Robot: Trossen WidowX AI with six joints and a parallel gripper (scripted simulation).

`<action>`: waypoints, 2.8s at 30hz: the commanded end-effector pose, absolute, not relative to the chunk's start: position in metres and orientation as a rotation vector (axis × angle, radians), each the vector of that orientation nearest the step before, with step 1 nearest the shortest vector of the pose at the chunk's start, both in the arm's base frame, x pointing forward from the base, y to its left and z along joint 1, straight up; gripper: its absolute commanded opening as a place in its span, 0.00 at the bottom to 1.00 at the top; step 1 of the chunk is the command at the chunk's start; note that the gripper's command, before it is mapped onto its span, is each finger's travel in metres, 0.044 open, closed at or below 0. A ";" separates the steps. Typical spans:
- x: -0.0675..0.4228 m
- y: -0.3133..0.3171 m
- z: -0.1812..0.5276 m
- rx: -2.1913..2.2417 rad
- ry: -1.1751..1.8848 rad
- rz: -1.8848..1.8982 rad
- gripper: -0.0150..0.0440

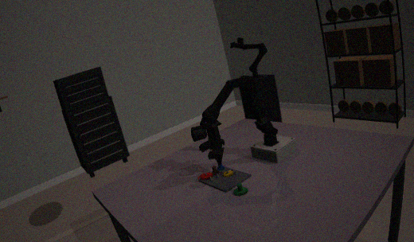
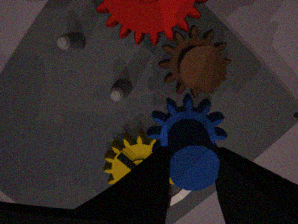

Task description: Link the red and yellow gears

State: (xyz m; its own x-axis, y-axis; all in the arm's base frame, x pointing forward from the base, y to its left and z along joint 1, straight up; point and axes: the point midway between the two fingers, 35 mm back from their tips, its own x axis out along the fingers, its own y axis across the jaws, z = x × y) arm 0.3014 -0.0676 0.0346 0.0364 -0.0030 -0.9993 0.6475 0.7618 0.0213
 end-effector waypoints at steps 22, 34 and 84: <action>0.300 -0.067 0.018 0.702 1.430 -0.688 0.25; 0.299 -0.068 0.017 0.459 1.495 -0.452 0.25; 0.294 -0.066 0.103 0.666 1.442 -0.652 0.76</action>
State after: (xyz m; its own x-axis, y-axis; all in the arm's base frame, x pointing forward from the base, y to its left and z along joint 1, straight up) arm 0.2935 -0.0661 0.0779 0.0042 0.0032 -1.0000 0.7457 0.6662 0.0053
